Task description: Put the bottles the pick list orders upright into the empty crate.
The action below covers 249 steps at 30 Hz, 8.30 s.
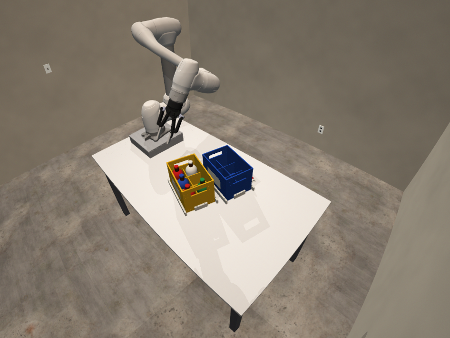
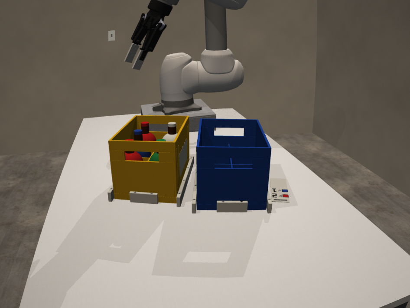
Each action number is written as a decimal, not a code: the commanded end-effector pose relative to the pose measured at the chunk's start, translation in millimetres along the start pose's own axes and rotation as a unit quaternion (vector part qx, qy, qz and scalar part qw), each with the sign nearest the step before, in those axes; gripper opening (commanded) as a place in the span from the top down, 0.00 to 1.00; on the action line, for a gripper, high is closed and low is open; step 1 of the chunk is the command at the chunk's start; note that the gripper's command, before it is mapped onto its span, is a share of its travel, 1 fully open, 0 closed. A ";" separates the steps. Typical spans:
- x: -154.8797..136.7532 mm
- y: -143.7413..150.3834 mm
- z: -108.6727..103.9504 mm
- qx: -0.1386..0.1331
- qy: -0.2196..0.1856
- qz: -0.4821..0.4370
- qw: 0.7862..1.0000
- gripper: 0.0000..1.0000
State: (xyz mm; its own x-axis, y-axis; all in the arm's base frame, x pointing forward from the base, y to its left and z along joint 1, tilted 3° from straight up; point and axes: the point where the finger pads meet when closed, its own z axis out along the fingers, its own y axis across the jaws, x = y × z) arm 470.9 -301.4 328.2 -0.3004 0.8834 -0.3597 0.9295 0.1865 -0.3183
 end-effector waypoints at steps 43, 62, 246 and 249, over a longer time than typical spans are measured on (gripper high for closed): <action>122.9 127.2 -78.4 -0.071 0.057 0.279 0.956 0.62; 188.2 167.4 -114.9 -0.080 0.101 0.397 0.909 0.62; 224.5 441.1 -90.9 0.089 0.210 0.908 0.351 0.62; 224.5 441.1 -90.9 0.089 0.210 0.908 0.351 0.62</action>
State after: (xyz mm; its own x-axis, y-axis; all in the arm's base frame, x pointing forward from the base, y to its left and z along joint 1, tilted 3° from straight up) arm 833.0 18.3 186.5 0.8457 -0.5323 0.0384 -0.5335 -0.8449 0.0380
